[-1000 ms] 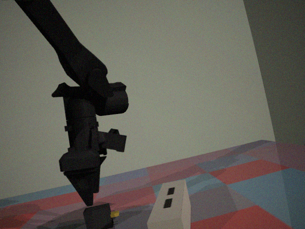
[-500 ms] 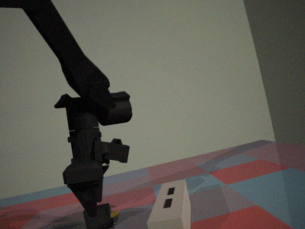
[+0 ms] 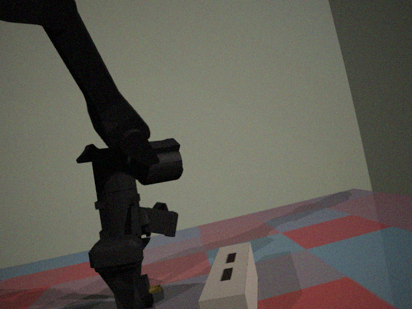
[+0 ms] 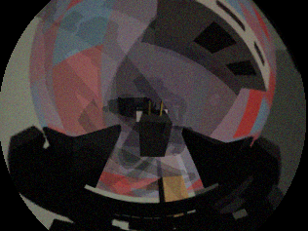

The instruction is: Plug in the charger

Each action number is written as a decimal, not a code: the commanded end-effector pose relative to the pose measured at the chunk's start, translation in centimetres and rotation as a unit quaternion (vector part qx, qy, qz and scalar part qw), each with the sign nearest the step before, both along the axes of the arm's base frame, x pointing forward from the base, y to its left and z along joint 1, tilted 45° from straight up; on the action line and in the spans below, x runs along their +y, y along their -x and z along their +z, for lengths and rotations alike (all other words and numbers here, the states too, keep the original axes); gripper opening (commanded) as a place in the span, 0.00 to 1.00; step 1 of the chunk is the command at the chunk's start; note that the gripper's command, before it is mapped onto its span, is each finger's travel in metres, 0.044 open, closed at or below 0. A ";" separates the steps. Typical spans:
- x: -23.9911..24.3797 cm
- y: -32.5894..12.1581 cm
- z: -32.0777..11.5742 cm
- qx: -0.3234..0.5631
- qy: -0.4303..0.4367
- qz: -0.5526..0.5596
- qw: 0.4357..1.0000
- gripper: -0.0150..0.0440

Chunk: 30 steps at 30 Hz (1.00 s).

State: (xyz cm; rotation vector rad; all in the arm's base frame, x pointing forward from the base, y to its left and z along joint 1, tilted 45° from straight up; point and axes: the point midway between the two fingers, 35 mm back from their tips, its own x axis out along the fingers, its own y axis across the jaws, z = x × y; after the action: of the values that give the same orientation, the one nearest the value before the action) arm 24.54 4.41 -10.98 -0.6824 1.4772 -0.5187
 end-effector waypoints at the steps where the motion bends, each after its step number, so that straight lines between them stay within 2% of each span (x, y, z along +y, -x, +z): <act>1: -0.5 0.1 -0.3 0.003 0.003 0.001 1.000 1.00; 2: -0.5 0.1 -0.3 0.003 0.003 0.001 1.000 1.00; 14: -0.2 0.0 -0.1 0.001 0.001 0.000 1.000 0.47; 20: -0.2 0.0 -0.1 0.001 0.001 0.000 1.000 0.40; 23: 0.2 0.0 0.2 0.001 0.000 0.000 1.000 0.26; 30: 2.4 0.5 2.4 0.002 0.000 0.001 1.000 0.25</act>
State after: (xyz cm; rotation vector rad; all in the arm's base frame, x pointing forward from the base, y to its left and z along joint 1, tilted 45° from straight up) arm 24.09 5.58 -9.65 -0.6932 1.4876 -0.5224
